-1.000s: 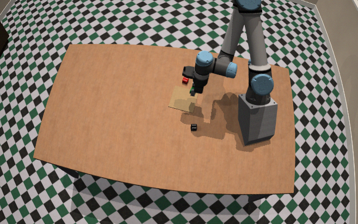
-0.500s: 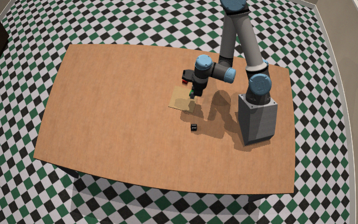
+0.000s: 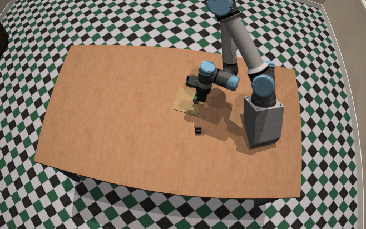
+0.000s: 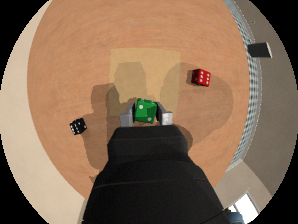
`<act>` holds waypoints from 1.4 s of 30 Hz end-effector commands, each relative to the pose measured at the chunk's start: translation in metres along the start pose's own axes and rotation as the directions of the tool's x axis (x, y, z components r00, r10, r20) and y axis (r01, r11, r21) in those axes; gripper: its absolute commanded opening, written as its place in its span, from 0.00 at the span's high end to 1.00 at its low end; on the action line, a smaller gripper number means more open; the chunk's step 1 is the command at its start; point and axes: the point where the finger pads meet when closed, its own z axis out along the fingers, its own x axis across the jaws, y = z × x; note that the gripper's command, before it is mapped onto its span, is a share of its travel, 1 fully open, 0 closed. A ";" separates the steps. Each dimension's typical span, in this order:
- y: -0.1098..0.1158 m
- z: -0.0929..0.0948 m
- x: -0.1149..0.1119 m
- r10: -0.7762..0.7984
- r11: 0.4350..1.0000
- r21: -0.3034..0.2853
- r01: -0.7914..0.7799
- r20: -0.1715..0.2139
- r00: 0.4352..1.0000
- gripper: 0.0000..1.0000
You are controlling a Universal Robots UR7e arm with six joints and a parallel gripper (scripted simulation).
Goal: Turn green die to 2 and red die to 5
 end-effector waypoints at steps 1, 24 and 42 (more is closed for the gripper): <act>0.000 0.009 0.000 0.000 1.000 0.001 0.000 0.000 1.000 0.43; 0.000 0.019 0.000 0.000 1.000 0.001 0.000 0.000 1.000 0.43; 0.000 0.019 0.000 0.000 1.000 0.001 0.000 0.000 1.000 0.43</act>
